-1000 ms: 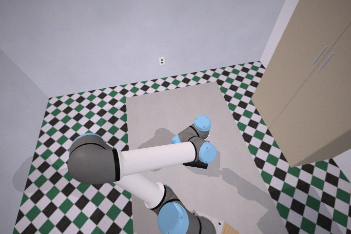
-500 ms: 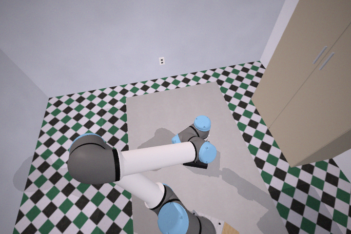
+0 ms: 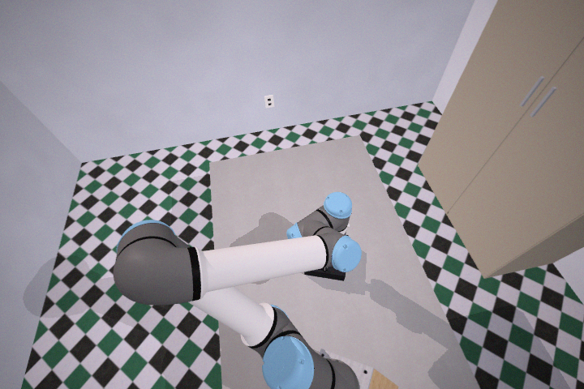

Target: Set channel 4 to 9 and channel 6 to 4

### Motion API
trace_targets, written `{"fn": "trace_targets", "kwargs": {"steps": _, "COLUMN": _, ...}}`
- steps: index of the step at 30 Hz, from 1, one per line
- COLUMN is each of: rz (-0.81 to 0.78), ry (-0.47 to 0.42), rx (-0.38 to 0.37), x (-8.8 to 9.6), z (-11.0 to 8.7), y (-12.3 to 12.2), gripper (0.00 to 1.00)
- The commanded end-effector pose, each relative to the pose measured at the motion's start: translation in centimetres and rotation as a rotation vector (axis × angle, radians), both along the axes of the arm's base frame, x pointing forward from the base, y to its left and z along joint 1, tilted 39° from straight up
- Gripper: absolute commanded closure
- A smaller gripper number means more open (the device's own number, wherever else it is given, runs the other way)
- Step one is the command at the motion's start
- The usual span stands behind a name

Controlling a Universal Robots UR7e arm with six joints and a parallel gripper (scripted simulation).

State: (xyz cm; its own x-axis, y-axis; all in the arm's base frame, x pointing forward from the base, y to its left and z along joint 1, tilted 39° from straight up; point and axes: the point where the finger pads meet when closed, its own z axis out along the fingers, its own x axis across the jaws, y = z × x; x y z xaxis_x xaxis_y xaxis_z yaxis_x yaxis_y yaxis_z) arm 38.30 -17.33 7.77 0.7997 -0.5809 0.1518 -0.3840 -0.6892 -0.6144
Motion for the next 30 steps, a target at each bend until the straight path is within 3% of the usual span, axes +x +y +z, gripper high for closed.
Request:
{"fn": "trace_targets", "kwargs": {"steps": 1, "rz": -0.002, "ry": 0.001, "rx": -0.003, "x": -0.08, "z": -0.04, "y": -0.26, "gripper": 1.00}}
{"fn": "trace_targets", "kwargs": {"steps": 30, "rz": -0.002, "ry": 0.001, "rx": -0.003, "x": 0.14, "z": 0.32, "y": 0.15, "gripper": 1.00}}
